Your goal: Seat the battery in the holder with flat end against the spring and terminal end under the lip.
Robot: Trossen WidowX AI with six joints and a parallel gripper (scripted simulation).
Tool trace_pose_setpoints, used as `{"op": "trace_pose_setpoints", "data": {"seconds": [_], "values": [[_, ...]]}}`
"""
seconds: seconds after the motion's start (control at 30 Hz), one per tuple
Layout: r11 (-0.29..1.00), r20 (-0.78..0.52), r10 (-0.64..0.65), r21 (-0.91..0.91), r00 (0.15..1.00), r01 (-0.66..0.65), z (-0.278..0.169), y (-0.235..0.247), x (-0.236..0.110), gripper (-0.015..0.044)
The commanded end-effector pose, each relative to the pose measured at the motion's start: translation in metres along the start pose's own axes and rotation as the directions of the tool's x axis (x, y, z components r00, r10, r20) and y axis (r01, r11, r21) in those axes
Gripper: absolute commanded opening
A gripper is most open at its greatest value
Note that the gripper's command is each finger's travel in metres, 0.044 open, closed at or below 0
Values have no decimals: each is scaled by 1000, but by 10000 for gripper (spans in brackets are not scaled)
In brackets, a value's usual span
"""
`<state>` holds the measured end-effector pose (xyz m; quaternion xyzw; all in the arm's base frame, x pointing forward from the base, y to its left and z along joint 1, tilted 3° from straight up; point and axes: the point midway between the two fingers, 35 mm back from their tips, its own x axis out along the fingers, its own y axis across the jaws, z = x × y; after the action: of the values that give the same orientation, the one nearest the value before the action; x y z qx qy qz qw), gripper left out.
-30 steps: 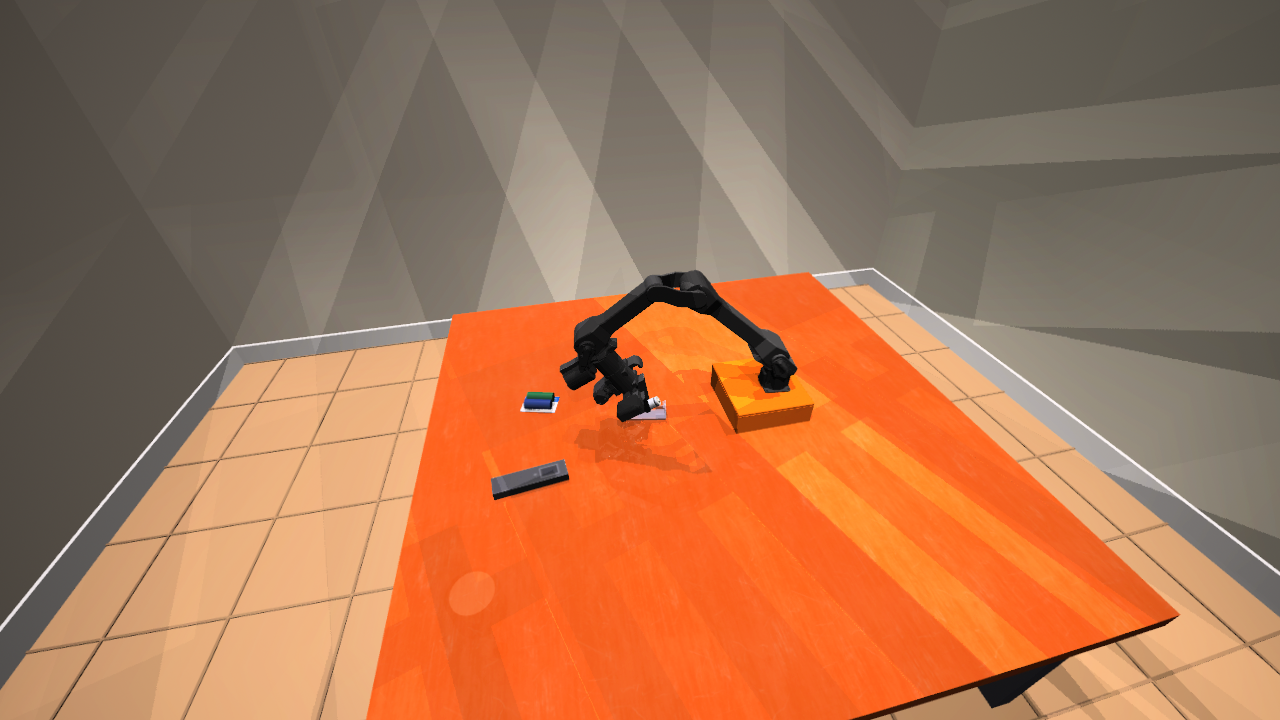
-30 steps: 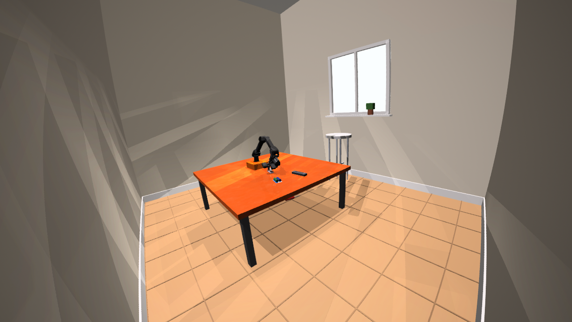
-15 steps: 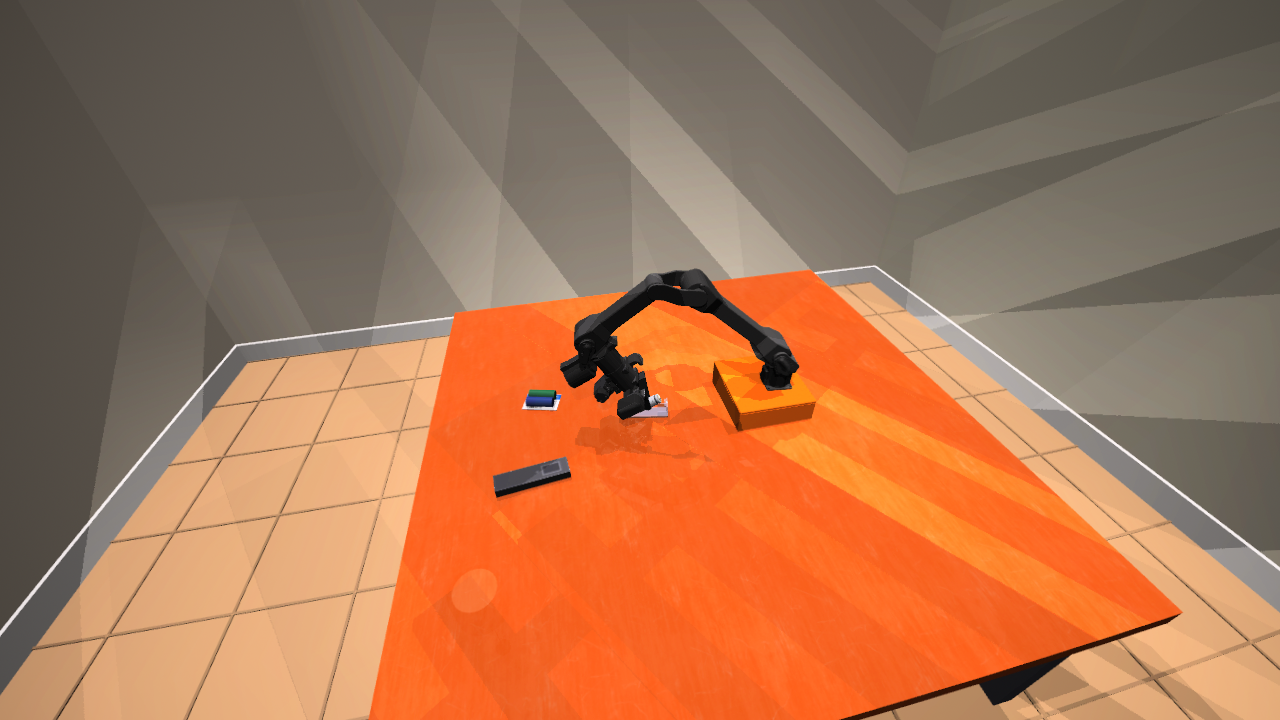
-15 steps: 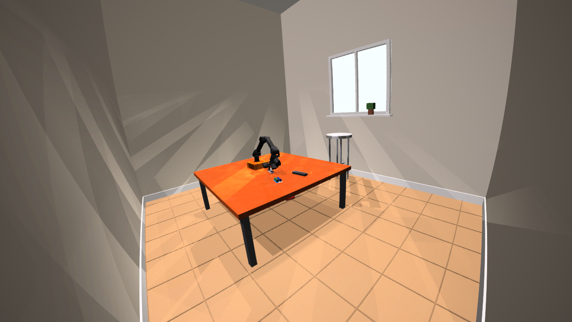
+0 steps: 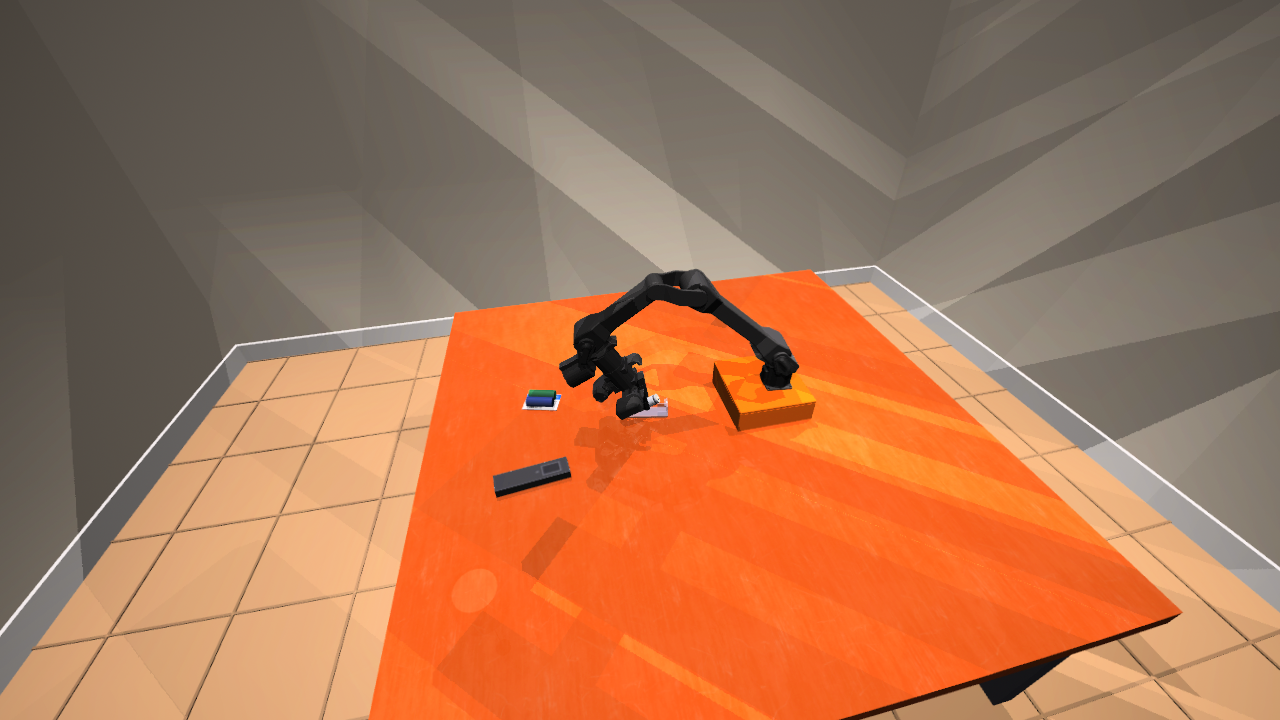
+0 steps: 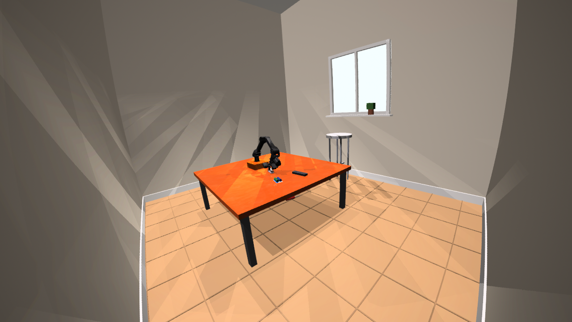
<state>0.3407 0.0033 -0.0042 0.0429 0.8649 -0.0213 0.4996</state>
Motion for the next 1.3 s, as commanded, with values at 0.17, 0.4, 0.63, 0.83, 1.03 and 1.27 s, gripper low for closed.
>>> {"op": "trace_pose_setpoints", "data": {"seconds": [0.17, 0.4, 0.63, 0.83, 1.03, 1.27], "values": [[1000, 29, -2, -3, 1000, 3, 6, 0, -3, 81], [1000, 49, -3, -3, 999, 3, 6, 0, -2, 81], [1000, 80, -4, -2, 997, 4, 7, 0, -1, 81], [1000, 106, -5, -1, 994, 5, 7, 0, 0, 81], [1000, 132, -6, 0, 991, 6, 7, 0, 1, 81], [1000, 162, -6, 1, 987, 6, 7, 0, 3, 81]]}}
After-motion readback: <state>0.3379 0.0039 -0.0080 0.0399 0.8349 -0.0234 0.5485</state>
